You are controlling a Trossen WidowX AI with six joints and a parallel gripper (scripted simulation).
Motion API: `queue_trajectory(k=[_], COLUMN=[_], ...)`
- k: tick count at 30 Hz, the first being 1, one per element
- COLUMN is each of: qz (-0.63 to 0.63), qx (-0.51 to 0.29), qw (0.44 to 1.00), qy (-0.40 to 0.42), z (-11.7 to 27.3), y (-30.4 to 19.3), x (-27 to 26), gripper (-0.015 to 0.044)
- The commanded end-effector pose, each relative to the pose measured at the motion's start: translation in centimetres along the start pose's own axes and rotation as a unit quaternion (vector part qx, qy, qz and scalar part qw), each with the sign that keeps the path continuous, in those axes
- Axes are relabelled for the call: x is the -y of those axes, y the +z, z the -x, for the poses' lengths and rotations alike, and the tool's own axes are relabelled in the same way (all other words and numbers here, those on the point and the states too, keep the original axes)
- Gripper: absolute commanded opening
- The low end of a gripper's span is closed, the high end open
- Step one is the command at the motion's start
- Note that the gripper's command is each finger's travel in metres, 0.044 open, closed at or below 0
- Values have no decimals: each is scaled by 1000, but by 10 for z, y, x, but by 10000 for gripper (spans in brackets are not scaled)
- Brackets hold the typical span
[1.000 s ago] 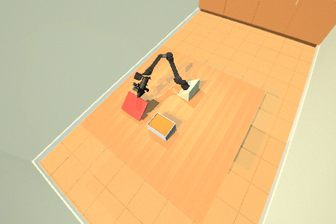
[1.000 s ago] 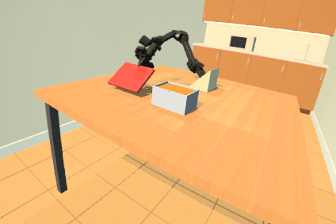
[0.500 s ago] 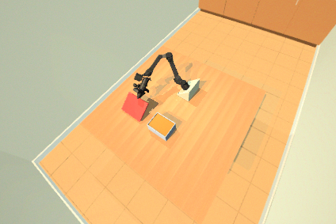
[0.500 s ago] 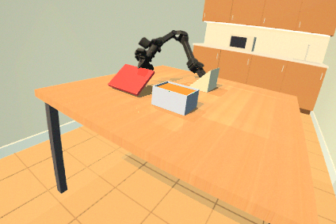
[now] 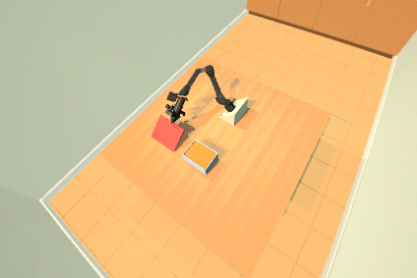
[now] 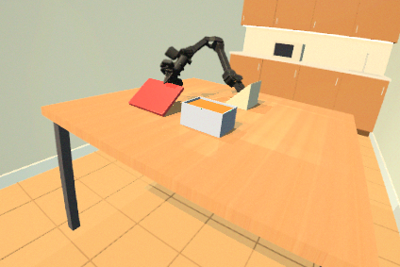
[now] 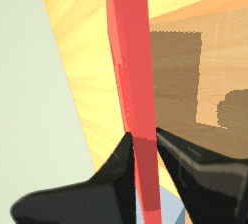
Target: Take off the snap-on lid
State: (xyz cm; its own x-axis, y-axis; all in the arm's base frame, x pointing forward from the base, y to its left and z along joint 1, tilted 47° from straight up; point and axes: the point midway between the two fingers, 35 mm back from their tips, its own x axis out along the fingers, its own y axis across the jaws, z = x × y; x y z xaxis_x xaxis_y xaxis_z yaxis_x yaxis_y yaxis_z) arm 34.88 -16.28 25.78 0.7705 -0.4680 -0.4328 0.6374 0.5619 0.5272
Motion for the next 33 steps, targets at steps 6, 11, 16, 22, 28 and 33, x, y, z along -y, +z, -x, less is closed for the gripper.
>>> queue_trajectory(k=[6, 11, 16, 22, 28, 33], qz=[2, 2, 2, 2, 2, 3], qx=[0, 0, 0, 0, 0, 0], qw=[1000, 1000, 1000, 1000, 1000, 1000], qy=[6, 6, 6, 6, 5, 5], z=[-4, -7, -10, -13, -16, -18], y=[0, 0, 0, 0, 0, 0], x=[3, 6, 9, 13, 16, 19], gripper=[0, 0, 0, 0, 0, 0])
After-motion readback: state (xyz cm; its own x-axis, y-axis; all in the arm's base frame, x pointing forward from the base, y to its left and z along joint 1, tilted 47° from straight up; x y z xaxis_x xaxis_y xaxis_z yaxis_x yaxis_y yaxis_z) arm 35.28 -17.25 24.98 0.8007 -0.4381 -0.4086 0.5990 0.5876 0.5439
